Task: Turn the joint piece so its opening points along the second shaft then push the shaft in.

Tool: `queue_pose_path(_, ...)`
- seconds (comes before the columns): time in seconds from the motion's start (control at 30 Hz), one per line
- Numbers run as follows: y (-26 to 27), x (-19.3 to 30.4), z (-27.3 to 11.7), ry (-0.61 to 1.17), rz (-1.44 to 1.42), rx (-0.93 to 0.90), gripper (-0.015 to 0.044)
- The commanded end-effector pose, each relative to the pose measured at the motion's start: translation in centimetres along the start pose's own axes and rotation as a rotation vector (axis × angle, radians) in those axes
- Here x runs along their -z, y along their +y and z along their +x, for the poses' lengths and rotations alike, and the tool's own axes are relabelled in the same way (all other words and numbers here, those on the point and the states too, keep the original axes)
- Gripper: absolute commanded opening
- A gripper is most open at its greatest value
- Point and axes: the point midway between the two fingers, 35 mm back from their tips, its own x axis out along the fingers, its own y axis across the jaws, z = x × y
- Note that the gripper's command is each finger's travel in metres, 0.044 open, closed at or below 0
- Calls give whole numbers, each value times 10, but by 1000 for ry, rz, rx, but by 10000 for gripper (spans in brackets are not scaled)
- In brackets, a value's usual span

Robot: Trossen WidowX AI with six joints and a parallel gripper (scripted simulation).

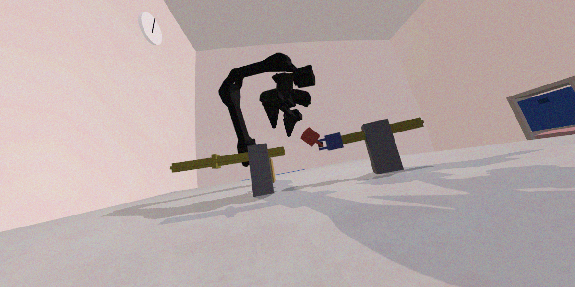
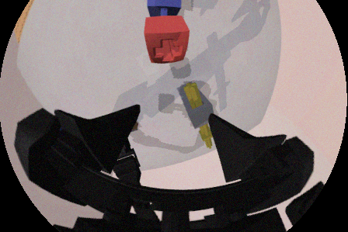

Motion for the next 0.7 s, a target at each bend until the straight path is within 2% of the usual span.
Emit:
queue_pose_path(0.0,0,-2,7,17,-96,-69,440)
queue_pose_path(0.17,0,-5,13,22,-191,-143,440)
queue_pose_path(0.67,4,-12,30,43,-210,-145,440)
